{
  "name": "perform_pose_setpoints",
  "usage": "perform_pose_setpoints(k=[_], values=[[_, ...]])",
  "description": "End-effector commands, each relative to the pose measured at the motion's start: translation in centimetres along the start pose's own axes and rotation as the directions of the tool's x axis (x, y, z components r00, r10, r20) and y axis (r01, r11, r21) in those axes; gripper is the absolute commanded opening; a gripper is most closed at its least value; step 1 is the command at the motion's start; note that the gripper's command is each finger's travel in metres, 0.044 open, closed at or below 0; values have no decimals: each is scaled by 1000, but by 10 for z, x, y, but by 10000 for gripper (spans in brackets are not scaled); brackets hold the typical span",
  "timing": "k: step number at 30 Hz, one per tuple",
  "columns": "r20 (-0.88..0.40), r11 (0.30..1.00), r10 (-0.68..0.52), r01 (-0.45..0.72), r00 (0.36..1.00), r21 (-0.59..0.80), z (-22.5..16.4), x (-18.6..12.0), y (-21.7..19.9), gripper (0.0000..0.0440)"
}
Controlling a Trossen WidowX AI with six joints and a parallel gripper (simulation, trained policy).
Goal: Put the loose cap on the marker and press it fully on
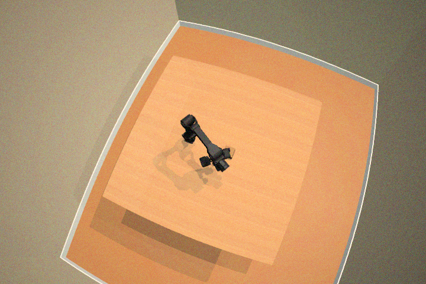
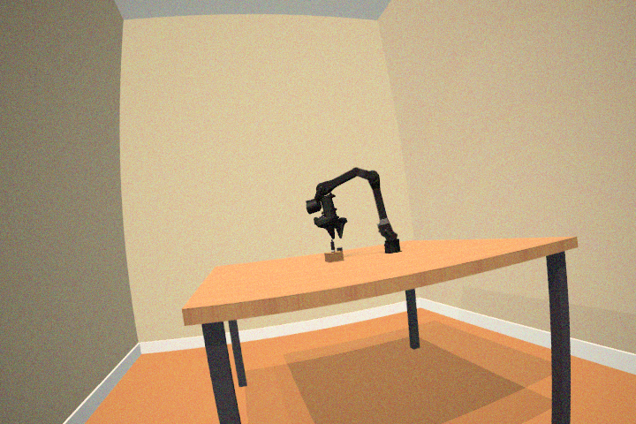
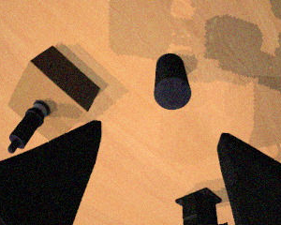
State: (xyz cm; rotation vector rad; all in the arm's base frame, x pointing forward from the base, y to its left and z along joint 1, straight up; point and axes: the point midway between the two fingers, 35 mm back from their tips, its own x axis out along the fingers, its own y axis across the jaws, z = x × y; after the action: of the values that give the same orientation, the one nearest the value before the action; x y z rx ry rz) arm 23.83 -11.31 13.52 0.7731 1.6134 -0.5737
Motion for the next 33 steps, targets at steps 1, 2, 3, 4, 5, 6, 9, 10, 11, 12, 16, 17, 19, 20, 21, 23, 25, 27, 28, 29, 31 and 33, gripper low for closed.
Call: perform_pose_setpoints(k=[1,2,3,4,5,6,9,10,11,12,16,17,19,20,21,23,25,27,28,29,31,33], values=[[-14,1000,-26,26,1000,-11,2,10,-3,304],[-16,999,-32,32,999,-15,3,12,-4,302],[-18,999,-38,38,999,-19,4,14,-4,301],[-19,999,-44,43,999,-24,4,17,-5,299],[-21,998,-49,49,999,-28,5,20,-5,297],[-23,998,-54,54,998,-33,5,22,-5,295],[-28,997,-68,67,997,-49,6,31,-6,289],[-30,996,-73,71,997,-55,6,34,-6,287],[-32,995,-77,75,997,-61,6,37,-7,285],[-34,995,-81,78,996,-67,7,41,-7,283],[-41,992,-94,90,995,-92,7,53,-7,272],[-42,991,-98,93,994,-99,7,55,-8,269],[-42,989,-104,99,994,-113,7,60,-8,264],[-41,987,-107,102,993,-120,7,62,-8,262],[-40,986,-110,105,993,-127,7,65,-8,260],[-38,984,-116,110,992,-141,7,68,-9,259],[-35,981,-122,115,992,-154,7,71,-9,256],[-31,979,-126,120,992,-166,6,74,-9,248],[-28,978,-128,122,991,-171,6,75,-9,242],[-25,977,-130,123,991,-176,6,75,-9,236],[-15,974,-132,127,991,-186,7,76,-9,212],[0,972,-134,132,991,-193,8,74,-9,159]])
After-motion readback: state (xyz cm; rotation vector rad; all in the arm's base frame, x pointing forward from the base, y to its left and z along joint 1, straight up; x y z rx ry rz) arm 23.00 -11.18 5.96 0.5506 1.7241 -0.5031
